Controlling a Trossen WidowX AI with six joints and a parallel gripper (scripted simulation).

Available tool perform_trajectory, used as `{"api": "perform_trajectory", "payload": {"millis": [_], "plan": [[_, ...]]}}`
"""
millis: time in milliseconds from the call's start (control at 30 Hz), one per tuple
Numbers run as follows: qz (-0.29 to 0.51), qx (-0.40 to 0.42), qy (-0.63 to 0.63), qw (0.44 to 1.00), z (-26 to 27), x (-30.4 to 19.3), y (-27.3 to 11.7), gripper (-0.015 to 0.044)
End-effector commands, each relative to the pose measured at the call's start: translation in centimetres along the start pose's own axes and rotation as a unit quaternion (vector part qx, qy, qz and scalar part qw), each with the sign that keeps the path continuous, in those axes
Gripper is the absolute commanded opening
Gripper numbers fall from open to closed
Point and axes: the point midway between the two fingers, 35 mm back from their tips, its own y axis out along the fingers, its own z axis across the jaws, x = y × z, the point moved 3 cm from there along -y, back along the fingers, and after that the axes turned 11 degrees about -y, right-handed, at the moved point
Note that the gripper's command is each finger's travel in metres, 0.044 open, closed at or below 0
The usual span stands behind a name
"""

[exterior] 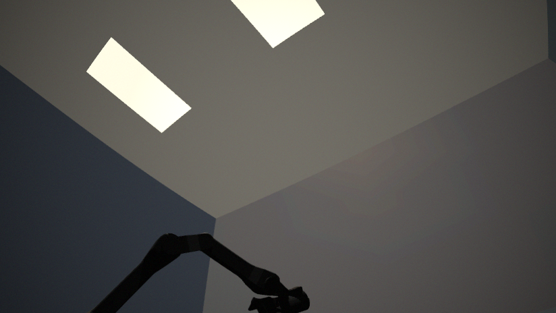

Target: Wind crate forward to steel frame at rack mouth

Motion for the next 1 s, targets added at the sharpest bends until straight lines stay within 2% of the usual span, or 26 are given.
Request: {"api": "perform_trajectory", "payload": {"millis": [0, 967], "plan": [[0.003, 0.016, -0.008, 1.0, 1.9, -0.6, -0.4, 0.0], [0.003, 0.018, -0.008, 1.0, 4.8, -2.1, -1.4, 0.0]]}}
